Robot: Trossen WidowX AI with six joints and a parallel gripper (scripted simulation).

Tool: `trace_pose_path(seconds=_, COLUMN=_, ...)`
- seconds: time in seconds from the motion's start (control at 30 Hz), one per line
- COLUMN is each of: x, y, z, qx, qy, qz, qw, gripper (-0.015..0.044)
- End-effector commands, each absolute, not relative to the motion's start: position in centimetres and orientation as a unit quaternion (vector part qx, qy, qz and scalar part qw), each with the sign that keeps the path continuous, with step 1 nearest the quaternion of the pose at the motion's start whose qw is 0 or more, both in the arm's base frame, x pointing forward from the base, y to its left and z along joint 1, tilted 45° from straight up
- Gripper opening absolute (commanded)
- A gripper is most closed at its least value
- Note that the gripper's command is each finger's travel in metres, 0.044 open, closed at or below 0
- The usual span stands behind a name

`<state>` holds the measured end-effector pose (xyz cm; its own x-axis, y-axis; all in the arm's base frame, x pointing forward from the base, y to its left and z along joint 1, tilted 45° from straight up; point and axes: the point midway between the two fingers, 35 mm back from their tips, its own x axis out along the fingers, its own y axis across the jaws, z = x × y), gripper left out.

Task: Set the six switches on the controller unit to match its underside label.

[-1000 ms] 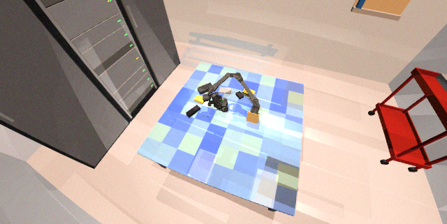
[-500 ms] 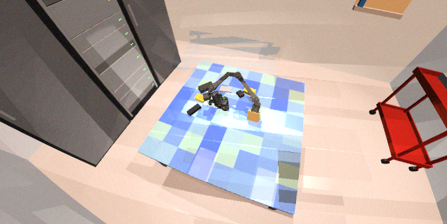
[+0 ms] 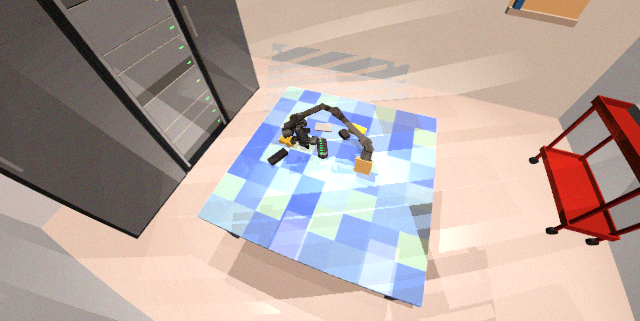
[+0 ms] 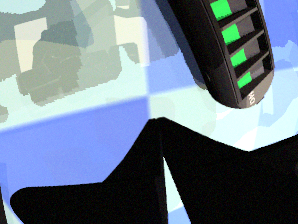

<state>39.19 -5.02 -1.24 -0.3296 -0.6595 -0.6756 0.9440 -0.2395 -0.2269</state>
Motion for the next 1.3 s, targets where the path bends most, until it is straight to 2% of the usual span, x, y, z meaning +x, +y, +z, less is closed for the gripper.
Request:
trace_pose_path(seconds=0.0, x=38.7, y=-4.6, z=-1.5, qx=0.205, qy=0.331, qz=-0.748, qw=0.538, gripper=0.0000)
trace_pose_path(seconds=0.27, x=34.2, y=-3.7, z=-2.2, qx=0.088, qy=0.415, qz=-0.700, qw=0.575, gripper=0.0000)
trace_pose_path(seconds=1.27, x=34.0, y=-6.2, z=-4.8, qx=0.085, qy=0.416, qz=-0.698, qw=0.576, gripper=0.0000)
